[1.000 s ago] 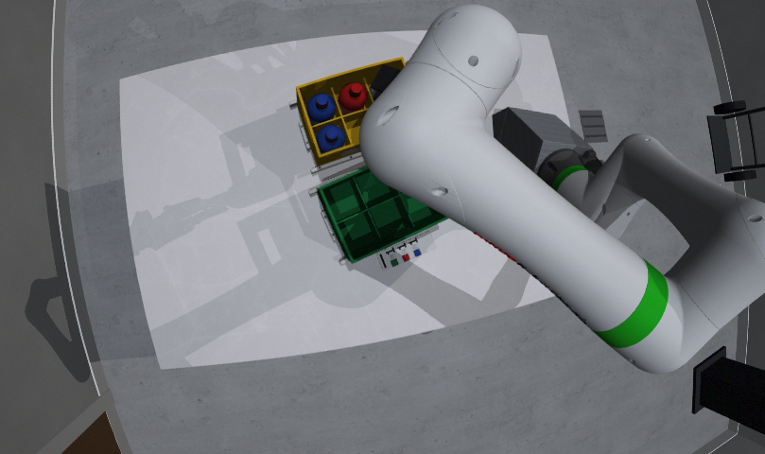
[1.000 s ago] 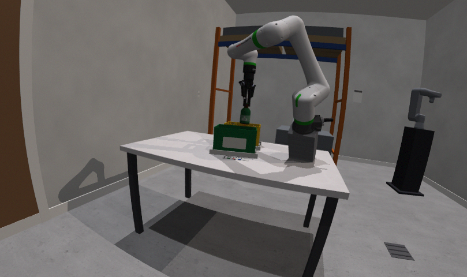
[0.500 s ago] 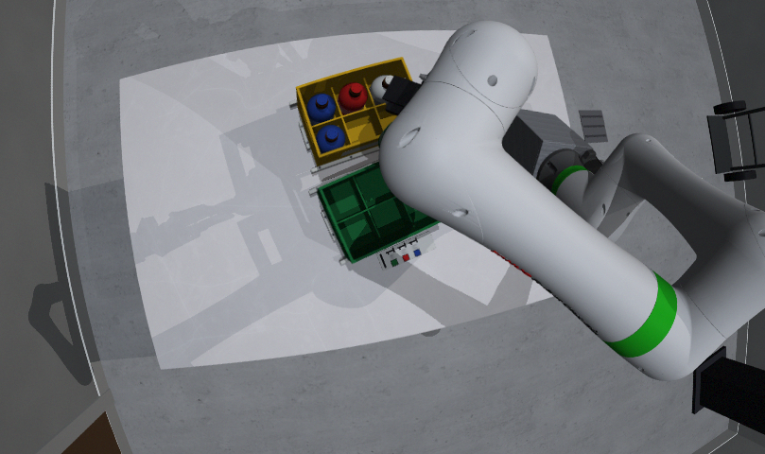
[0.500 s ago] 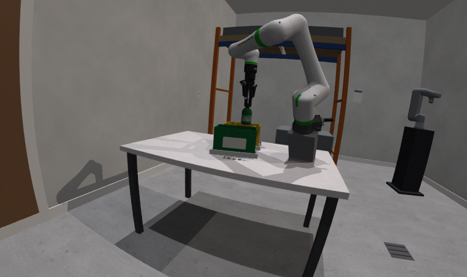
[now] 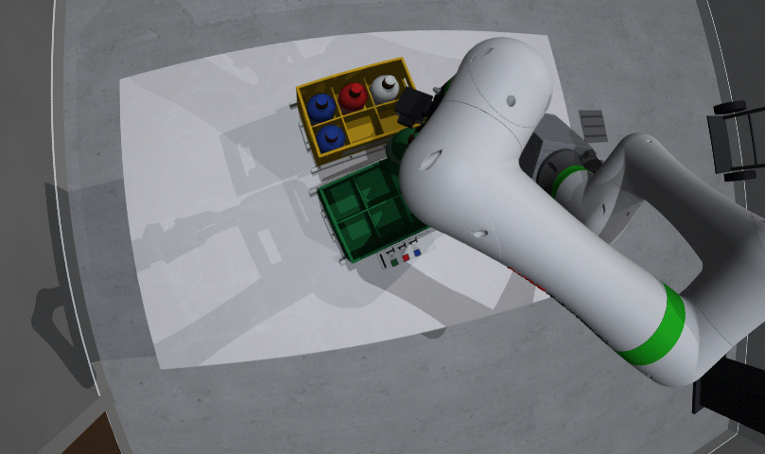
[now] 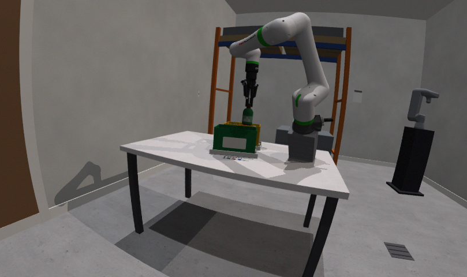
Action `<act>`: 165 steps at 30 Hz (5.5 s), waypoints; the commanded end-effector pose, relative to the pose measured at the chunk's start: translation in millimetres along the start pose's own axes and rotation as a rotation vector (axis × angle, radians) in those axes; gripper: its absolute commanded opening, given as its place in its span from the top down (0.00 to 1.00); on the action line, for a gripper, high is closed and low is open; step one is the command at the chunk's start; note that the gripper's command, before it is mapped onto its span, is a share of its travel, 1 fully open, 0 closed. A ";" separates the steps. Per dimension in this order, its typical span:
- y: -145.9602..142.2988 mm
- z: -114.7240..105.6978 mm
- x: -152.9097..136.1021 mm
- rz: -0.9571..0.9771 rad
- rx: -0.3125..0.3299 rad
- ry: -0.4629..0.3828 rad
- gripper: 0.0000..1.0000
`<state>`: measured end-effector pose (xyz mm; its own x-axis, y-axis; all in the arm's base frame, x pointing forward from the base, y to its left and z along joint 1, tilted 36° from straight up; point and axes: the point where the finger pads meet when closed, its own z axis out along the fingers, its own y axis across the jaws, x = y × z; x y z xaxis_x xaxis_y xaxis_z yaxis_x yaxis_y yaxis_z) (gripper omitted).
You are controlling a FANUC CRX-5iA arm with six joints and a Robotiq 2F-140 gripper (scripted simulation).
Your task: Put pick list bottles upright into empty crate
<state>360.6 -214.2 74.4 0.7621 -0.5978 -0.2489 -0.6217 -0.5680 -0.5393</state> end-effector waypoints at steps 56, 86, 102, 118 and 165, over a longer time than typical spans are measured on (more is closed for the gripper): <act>-15.8 -0.6 -50.6 0.000 -0.001 0.001 0.90; -15.5 5.3 -50.6 0.000 -0.001 0.001 0.90; -15.5 19.3 -50.6 0.000 -0.001 0.001 0.90; -15.4 33.3 -50.5 0.000 -0.001 0.001 0.90; -15.4 74.3 -50.5 0.000 0.000 0.001 0.90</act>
<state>344.8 -133.3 36.2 0.7621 -0.5976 -0.2492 -0.6217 -0.5680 -0.5393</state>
